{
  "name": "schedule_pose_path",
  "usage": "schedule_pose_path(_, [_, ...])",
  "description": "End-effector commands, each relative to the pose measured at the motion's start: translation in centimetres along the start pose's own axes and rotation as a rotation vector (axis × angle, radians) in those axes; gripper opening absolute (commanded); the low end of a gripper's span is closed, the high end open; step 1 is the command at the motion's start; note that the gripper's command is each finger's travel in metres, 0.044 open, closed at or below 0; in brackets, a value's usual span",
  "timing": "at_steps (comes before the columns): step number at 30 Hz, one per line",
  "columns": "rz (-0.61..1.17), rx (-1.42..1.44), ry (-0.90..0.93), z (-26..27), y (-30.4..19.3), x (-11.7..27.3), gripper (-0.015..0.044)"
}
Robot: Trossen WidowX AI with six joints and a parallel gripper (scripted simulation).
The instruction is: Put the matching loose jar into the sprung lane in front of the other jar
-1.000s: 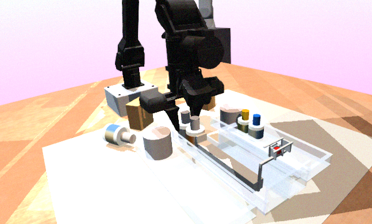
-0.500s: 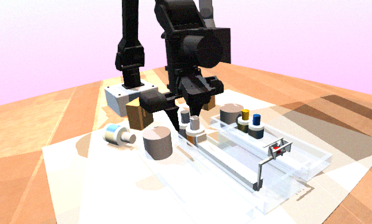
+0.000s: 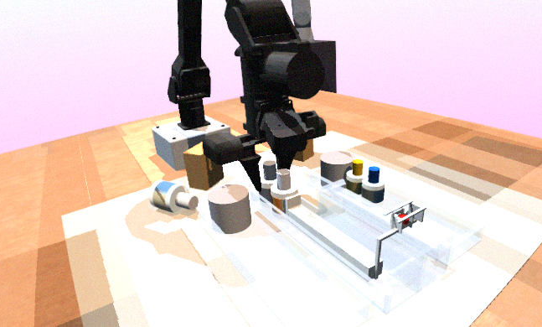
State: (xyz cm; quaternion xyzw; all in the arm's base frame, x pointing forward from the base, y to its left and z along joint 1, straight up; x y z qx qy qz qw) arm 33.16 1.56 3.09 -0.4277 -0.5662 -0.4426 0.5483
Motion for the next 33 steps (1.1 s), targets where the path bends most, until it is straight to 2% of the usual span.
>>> schedule_pose_path(1, [0.002, 0.001, -0.002, 0.0, 0.0, 0.0, 0.0210])
schedule_pose_path(4, [0.002, 0.001, -0.002, 0.0, 0.0, 0.0, 0.0289])
schedule_pose_path(5, [0.002, 0.001, -0.002, 0.0, 0.0, 0.0, 0.0294])
schedule_pose_path(19, [0.002, 0.001, -0.002, 0.1, -0.3, 2.1, 0.0294])
schedule_pose_path(33, [0.006, 0.001, -0.001, 1.2, -4.7, 2.3, 0.0294])
Point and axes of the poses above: the point midway between the two fingers, 35 mm back from their tips, its own x axis back along the fingers, its own z axis across the jaws, y = z × x, the point moved 2 cm from there along x, back along the fingers, and after that the axes turned 13 degrees about x, right-handed, at the moved point
